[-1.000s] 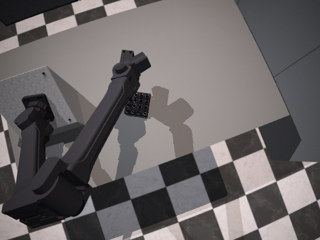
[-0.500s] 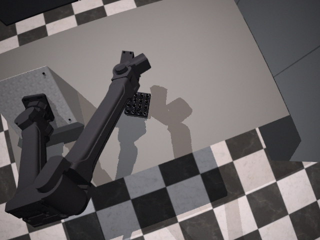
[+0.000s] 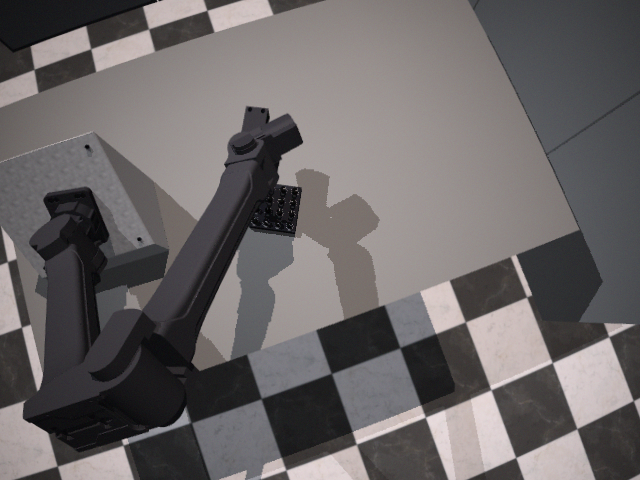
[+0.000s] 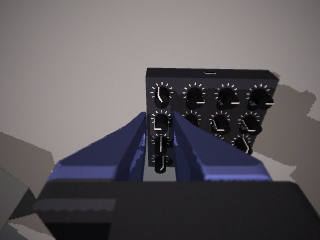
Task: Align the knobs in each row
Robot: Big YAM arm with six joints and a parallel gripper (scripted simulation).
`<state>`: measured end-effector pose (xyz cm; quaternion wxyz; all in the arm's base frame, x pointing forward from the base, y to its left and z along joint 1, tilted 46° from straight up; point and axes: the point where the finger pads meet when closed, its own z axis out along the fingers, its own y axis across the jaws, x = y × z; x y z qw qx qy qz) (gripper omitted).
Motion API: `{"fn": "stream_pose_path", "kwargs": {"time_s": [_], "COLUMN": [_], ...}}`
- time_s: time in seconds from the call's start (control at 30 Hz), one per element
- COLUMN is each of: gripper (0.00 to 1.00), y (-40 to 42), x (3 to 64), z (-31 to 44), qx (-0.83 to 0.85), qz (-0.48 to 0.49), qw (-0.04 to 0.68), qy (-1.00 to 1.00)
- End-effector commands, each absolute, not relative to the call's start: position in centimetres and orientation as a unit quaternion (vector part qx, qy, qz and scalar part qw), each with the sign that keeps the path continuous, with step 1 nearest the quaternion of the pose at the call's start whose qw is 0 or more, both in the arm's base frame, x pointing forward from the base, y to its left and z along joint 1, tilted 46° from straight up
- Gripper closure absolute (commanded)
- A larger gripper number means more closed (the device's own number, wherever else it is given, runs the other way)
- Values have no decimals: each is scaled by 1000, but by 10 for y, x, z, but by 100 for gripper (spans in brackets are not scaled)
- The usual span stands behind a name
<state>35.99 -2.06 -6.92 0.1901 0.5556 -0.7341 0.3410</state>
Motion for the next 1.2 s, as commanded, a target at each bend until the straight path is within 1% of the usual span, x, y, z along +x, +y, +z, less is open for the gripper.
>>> {"fn": "stream_pose_path", "kwargs": {"time_s": [0.0, 1.17], "gripper": [81, 81], "y": [-24, -30], "x": [365, 370], "z": [-73, -77], "qx": [558, 558], "qz": [341, 345], "qw": [187, 178], "qy": [-733, -733]}}
